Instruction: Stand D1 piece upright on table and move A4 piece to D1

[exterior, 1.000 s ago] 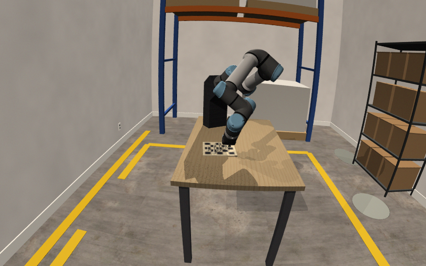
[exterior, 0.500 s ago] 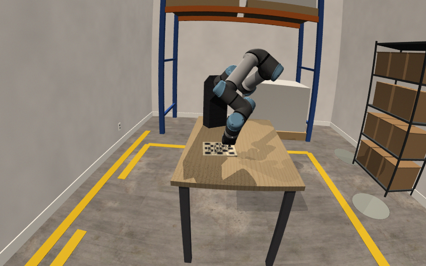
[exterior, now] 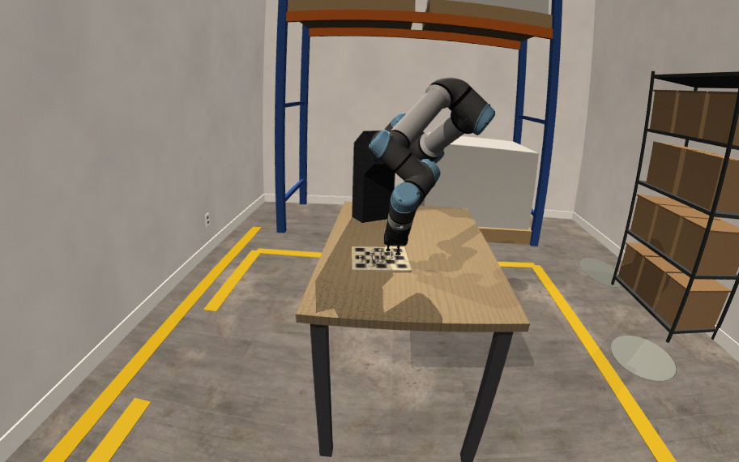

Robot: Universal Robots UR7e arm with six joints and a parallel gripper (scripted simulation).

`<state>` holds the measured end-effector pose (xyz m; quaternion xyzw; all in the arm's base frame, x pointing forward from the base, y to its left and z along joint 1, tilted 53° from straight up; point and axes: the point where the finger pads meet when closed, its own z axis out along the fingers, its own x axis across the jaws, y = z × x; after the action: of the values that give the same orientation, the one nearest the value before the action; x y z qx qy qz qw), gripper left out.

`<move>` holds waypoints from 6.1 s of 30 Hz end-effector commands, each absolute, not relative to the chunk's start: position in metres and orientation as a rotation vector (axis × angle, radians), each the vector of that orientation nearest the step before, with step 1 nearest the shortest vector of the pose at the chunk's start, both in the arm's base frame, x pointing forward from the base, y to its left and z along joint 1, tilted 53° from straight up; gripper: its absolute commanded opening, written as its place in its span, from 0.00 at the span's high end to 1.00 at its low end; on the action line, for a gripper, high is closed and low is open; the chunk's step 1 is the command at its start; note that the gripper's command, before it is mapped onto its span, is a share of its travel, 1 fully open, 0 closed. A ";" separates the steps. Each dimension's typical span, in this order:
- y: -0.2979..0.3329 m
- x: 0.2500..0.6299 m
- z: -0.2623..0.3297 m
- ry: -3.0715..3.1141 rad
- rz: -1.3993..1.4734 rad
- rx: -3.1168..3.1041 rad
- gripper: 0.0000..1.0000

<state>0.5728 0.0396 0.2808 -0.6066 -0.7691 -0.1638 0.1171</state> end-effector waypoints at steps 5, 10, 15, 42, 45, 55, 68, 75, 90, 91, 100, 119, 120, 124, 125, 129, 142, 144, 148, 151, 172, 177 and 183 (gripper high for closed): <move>0.036 0.552 0.272 -2.303 -0.648 -1.782 0.00; 0.036 0.543 0.267 -2.327 -0.716 -1.781 0.00; 0.037 0.525 0.257 -2.374 -0.836 -1.778 0.00; 0.071 0.436 0.196 -2.648 -1.333 -1.708 0.00; 0.074 0.432 0.191 -2.667 -1.358 -1.701 0.00; 0.085 0.415 0.176 -2.730 -1.438 -1.675 0.00; 0.088 0.412 0.173 -2.747 -1.457 -1.668 0.00; 0.088 0.412 0.173 -2.747 -1.457 -1.668 0.00; 0.089 0.412 0.172 -2.694 -1.462 -1.713 0.00; 0.089 0.412 0.171 -2.678 -1.463 -1.726 0.00; 0.090 0.413 0.168 -2.494 -1.472 -1.869 0.00; 0.098 0.421 0.157 -1.592 -1.415 -2.329 0.00; 0.099 0.422 0.156 -1.532 -1.406 -2.349 0.00; 0.101 0.425 0.154 -1.297 -1.368 -2.412 0.00; 0.101 0.426 0.154 -1.241 -1.358 -2.424 0.00; 0.102 0.427 0.153 -1.136 -1.337 -2.445 0.00; 0.104 0.435 0.150 -0.681 -1.231 -2.492 0.00; 0.104 0.435 0.149 -0.665 -1.226 -2.492 0.00; 0.104 0.436 0.149 -0.631 -1.217 -2.493 0.00; 0.104 0.436 0.149 -0.615 -1.213 -2.493 0.00; 0.104 0.436 0.149 -0.611 -1.212 -2.493 0.27; 0.104 0.436 0.149 -0.611 -1.212 -2.493 0.27; 0.104 0.436 0.149 -0.611 -1.212 -2.493 0.27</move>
<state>0.4359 0.1039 0.1488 -0.8684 -0.2126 -0.4218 0.1512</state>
